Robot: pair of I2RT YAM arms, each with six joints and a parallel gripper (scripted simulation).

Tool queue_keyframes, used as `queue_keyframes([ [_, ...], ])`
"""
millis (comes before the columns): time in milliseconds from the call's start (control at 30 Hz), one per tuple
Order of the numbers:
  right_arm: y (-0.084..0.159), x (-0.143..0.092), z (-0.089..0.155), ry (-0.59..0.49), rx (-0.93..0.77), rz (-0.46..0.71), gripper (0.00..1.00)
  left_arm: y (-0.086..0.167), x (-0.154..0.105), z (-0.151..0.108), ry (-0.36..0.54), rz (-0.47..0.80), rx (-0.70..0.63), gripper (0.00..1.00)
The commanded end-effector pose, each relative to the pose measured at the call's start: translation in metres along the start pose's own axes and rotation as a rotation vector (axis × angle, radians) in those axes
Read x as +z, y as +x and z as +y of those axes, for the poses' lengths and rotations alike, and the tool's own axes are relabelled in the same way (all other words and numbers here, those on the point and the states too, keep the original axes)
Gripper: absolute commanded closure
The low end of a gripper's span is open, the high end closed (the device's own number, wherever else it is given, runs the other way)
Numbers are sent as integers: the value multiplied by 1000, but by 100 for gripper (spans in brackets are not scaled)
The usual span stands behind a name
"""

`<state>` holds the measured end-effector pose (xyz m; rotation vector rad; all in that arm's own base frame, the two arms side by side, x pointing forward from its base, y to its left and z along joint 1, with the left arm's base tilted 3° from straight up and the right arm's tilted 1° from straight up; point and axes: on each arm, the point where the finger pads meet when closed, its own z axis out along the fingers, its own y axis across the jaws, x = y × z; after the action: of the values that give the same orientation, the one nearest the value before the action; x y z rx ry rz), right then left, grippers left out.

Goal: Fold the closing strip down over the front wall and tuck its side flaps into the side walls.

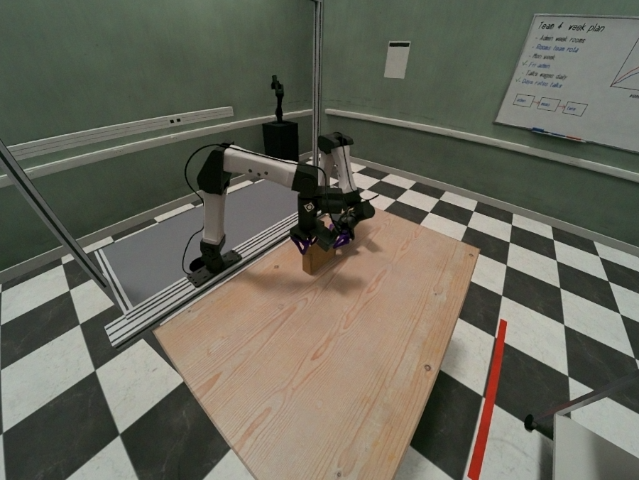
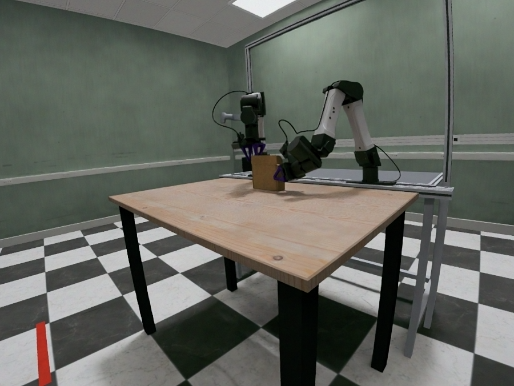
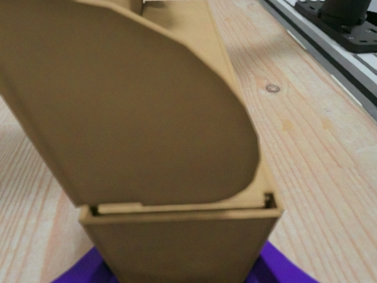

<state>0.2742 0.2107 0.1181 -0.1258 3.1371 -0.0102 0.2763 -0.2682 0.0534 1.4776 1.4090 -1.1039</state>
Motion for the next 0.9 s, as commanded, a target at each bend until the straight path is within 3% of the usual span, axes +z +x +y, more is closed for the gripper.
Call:
queue_keyframes([
  [0,-3,-4,6,1,3,-6,46,11,0,-1,-8,13,-28,55],
  [867,-4,-8,14,-8,5,-20,46,11,0,-1,-8,13,-28,55],
])
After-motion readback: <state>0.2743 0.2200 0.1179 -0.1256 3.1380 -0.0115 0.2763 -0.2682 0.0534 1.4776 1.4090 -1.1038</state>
